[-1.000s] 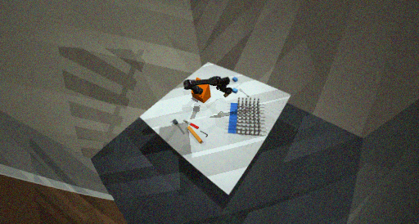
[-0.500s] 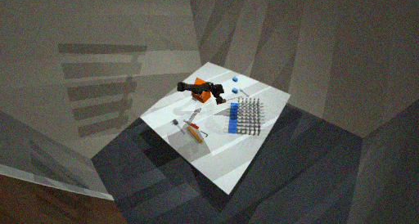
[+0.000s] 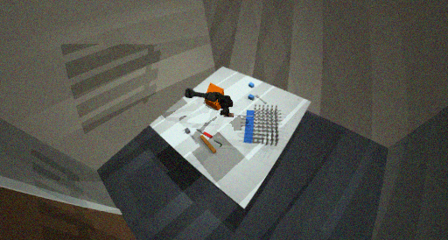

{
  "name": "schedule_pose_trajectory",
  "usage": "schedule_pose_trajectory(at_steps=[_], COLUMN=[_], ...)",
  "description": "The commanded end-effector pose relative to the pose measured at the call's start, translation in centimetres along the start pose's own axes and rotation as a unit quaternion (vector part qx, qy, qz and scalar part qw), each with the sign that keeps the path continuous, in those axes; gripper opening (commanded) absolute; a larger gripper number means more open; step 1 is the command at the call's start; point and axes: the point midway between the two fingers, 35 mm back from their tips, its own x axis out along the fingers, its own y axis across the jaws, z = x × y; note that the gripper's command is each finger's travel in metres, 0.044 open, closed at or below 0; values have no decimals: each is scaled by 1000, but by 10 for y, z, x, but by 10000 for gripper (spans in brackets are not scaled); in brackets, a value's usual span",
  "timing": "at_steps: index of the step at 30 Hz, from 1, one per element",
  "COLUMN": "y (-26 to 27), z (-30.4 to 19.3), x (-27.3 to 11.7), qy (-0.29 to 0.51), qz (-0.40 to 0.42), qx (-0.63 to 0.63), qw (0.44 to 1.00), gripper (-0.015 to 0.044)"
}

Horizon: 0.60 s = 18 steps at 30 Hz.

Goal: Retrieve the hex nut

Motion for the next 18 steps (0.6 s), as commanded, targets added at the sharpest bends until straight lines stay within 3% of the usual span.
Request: schedule_pose_trajectory(at_steps=[1,18], y=[-2,19], z=[-3,-19], x=[0,87], qy=[1,0], qz=[-6,5], qx=[11,15], qw=[1000,1000], gripper=[0,0])
